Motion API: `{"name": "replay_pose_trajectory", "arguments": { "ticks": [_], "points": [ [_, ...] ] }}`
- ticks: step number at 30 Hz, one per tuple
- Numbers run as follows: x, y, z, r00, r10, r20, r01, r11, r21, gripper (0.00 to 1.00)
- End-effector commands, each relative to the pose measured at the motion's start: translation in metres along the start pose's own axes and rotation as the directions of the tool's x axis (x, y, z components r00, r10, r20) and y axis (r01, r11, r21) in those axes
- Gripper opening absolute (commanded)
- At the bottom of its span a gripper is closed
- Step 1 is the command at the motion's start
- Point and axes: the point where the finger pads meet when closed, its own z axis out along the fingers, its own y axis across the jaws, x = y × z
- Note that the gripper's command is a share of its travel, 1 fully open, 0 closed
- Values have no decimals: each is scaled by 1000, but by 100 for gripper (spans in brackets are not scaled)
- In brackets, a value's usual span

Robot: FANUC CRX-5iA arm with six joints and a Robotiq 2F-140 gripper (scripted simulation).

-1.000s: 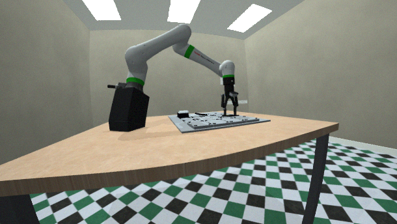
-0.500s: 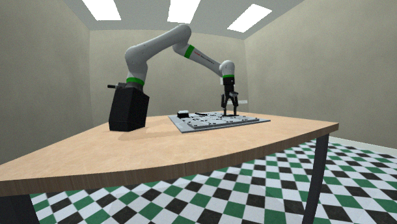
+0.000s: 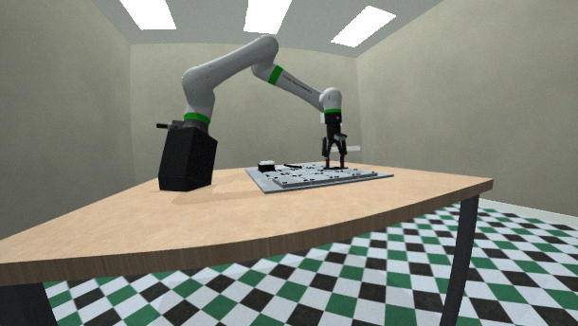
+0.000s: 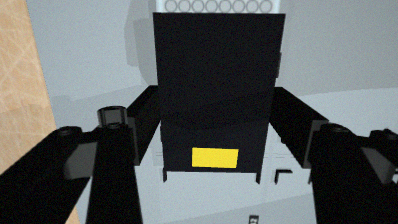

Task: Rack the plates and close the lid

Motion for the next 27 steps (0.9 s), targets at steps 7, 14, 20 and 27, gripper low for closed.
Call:
{"name": "replay_pose_trajectory", "arguments": {
  "ticks": [7, 14, 20, 27],
  "points": [
    [0, -1, -2, 1000, 0, -1, 0, 1000, 2, 10],
    [0, -1, -4, 1000, 0, -1, 0, 1000, 2, 10],
    [0, -1, -5, 1000, 0, -1, 0, 1000, 2, 10],
    [0, -1, -8, 1000, 0, -1, 0, 1000, 2, 10]
  ]
}}
